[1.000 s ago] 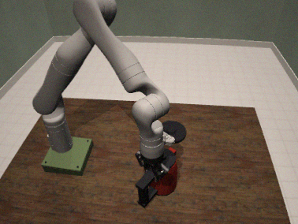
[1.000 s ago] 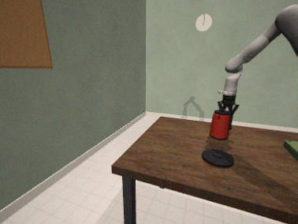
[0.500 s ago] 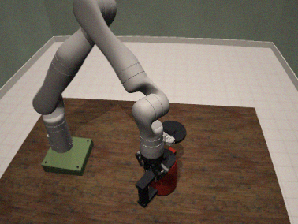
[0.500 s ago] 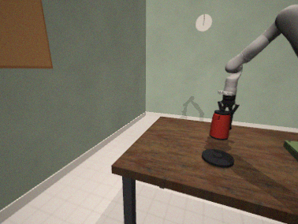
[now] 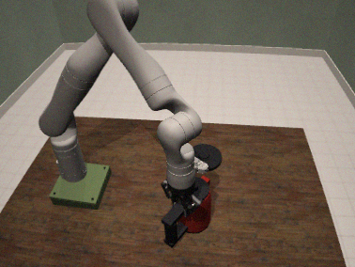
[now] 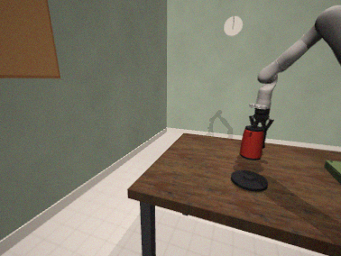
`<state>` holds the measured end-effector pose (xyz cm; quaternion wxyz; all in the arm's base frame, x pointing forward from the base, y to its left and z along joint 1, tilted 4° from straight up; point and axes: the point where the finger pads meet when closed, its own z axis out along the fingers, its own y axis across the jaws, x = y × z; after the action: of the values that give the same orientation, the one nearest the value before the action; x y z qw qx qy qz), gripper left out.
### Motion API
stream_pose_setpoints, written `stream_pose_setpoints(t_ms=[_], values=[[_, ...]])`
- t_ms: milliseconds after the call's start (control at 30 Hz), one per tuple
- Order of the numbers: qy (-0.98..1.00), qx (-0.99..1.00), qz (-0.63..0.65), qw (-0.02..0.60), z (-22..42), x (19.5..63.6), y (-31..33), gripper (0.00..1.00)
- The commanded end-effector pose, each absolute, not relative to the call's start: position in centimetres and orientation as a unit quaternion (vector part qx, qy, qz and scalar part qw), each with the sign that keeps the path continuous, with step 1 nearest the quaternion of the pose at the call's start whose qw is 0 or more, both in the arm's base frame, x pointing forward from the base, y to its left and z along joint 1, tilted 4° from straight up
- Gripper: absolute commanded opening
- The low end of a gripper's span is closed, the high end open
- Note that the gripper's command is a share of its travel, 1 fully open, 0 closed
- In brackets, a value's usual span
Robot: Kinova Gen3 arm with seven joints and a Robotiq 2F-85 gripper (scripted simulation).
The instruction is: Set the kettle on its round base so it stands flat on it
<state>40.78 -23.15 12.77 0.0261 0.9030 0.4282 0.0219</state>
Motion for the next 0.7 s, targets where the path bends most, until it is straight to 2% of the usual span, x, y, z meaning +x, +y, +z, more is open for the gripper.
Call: stream_pose_setpoints(t_ms=[0,667], values=[[0.428,0.903,0.022,0.026,12.80,40.80,-23.16,0.00],[0.428,0.903,0.022,0.026,13.80,40.74,-23.13,0.00]])
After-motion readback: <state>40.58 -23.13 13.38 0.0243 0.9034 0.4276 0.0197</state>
